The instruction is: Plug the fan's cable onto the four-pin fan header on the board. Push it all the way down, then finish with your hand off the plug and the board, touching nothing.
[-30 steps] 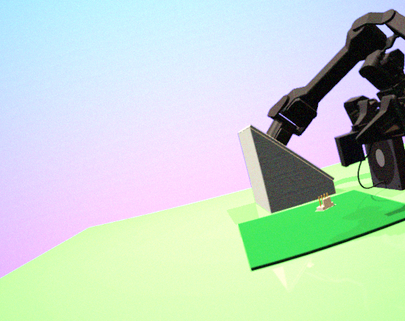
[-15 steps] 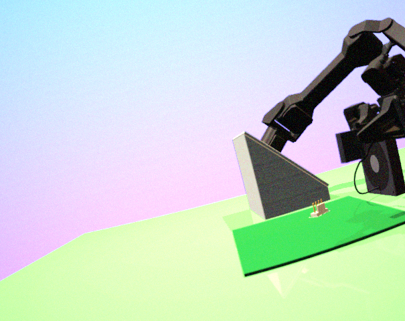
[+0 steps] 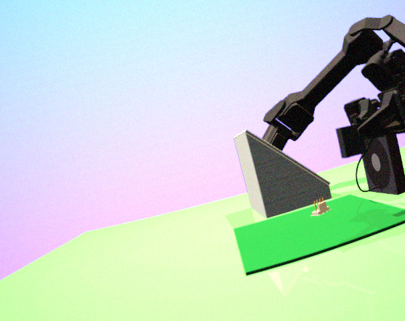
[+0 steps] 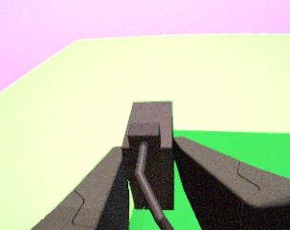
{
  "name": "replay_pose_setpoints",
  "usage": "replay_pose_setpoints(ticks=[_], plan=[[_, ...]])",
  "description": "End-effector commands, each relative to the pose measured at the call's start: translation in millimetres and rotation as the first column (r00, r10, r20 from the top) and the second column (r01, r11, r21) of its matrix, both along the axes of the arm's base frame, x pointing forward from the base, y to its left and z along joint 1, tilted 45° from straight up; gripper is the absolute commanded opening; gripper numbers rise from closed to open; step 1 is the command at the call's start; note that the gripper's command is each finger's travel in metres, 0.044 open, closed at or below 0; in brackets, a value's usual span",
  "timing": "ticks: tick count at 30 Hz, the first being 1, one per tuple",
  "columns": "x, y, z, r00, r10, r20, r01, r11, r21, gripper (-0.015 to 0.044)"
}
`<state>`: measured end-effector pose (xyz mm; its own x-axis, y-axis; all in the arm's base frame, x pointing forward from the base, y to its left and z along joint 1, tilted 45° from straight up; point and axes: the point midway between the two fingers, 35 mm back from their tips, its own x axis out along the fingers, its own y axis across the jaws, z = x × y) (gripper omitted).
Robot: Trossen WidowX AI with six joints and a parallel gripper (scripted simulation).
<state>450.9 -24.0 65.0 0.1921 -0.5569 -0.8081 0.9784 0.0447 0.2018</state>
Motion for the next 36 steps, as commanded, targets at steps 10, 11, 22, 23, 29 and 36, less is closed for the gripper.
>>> replay_pose_setpoints(ticks=[10, 11, 22, 23, 29, 36], plan=[[0.3, 1.8, -0.5, 1.0, -0.001, 0.0, 0.001, 1.0, 0.0, 0.0], [0.5, 2.7, -0.9, 1.0, -0.001, 0.0, 0.001, 1.0, 0.0, 0.0], [1.9, 11.4, -5.9, 1.0, -0.001, 0.001, 0.001, 1.0, 0.001, 0.0], [2.0, 12.1, -6.4, 1.0, -0.001, 0.001, 0.001, 1.0, 0.001, 0.0], [2.9, 16.6, -9.4, 1.0, -0.001, 0.001, 0.001, 1.0, 0.001, 0.0], [3.9, 21.6, -13.5, 1.0, -0.001, 0.001, 0.001, 1.0, 0.002, 0.0]])
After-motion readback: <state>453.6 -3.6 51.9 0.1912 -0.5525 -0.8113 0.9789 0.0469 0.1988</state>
